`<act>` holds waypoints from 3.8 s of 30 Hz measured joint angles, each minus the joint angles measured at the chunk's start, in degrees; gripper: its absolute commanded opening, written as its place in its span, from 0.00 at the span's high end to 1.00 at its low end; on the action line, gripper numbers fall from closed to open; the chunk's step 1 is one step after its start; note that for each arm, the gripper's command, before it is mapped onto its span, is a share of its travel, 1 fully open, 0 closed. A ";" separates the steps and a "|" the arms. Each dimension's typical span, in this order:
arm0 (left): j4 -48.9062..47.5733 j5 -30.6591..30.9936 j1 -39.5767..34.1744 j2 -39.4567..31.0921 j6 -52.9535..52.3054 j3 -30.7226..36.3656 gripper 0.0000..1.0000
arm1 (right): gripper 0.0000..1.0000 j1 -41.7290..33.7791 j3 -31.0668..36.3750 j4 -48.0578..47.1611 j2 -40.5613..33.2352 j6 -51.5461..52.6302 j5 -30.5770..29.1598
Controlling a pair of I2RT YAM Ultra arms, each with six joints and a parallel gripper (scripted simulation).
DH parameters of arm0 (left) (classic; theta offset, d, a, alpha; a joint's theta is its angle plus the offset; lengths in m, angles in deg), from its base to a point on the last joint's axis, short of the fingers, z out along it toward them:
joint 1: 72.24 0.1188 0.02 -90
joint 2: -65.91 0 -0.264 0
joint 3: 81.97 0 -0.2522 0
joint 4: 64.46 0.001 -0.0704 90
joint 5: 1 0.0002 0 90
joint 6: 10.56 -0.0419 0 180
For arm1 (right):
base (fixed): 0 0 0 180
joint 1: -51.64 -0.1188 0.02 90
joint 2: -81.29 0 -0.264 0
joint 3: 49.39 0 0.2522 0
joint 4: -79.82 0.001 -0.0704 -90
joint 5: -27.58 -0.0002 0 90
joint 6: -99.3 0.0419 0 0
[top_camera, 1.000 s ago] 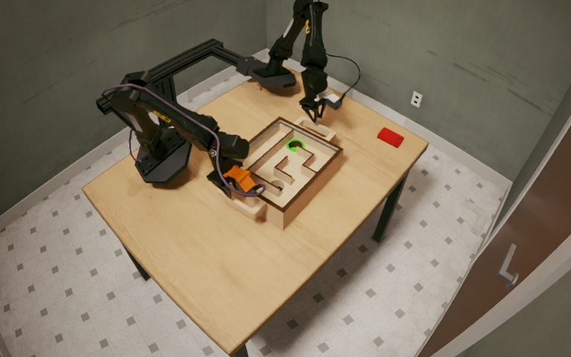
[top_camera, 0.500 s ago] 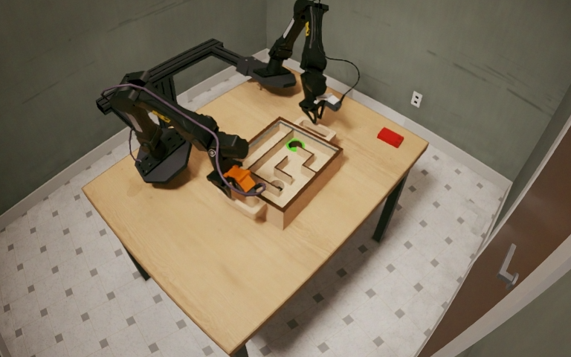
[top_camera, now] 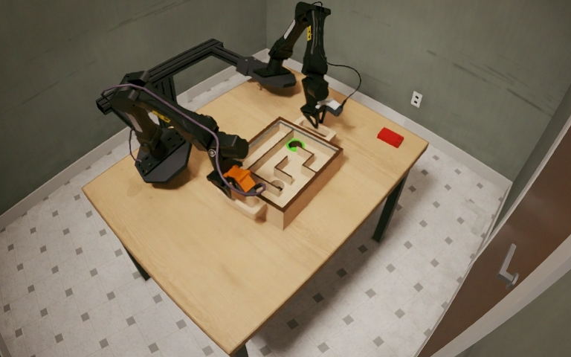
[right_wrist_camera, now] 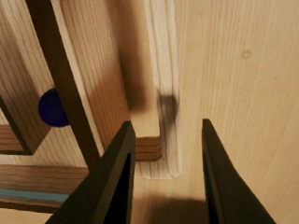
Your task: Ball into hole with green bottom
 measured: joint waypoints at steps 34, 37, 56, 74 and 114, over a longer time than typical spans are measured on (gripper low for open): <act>-4.79 0.20 1.36 2.40 -1.90 0.42 0.64 | 0.64 2.14 1.01 -5.57 5.16 -1.70 0.44; -4.79 0.20 1.36 2.40 -1.90 0.42 0.64 | 0.64 2.40 1.14 -6.60 6.01 -2.08 0.57; -4.81 0.20 1.36 2.40 -1.90 0.42 1.00 | 0.64 3.50 1.36 -11.52 9.35 -3.63 0.81; -4.57 0.11 1.33 2.38 -1.75 0.39 1.00 | 0.64 3.56 1.49 -11.91 9.29 -3.72 0.81; -4.57 0.09 1.33 2.38 -1.68 0.37 1.00 | 1.00 3.58 1.49 -11.67 9.25 -3.76 0.79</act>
